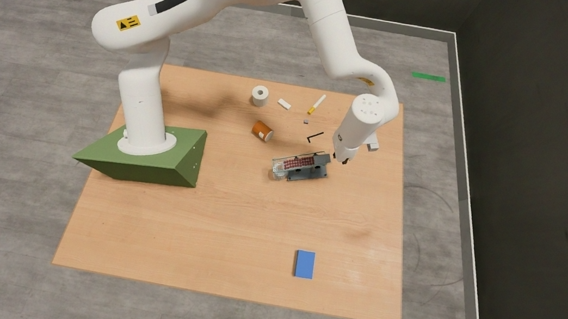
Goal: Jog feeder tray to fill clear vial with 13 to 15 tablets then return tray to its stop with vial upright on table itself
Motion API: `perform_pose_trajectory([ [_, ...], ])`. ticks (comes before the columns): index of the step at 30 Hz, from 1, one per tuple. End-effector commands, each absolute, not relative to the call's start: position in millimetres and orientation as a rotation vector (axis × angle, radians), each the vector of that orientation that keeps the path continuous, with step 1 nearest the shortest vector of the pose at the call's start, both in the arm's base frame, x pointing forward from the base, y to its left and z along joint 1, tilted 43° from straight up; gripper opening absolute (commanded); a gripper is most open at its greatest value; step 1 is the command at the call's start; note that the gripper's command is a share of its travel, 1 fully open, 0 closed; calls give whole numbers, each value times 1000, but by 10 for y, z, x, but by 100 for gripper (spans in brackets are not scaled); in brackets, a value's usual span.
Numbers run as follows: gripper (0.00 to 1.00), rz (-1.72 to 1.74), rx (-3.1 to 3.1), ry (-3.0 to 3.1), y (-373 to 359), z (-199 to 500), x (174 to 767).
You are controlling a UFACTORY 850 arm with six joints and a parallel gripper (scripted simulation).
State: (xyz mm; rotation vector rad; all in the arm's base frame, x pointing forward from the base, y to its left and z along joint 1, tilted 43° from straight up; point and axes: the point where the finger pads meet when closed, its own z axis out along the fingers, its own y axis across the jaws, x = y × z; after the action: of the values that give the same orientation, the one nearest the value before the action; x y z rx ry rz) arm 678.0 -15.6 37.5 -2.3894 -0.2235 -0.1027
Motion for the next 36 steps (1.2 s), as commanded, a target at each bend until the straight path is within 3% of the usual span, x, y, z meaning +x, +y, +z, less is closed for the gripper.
perform_pose_trajectory([
  [1,0,-106,-2390,-223,-162,359,6708],
  [36,0,-106,-2390,-223,-168,427,6925],
])
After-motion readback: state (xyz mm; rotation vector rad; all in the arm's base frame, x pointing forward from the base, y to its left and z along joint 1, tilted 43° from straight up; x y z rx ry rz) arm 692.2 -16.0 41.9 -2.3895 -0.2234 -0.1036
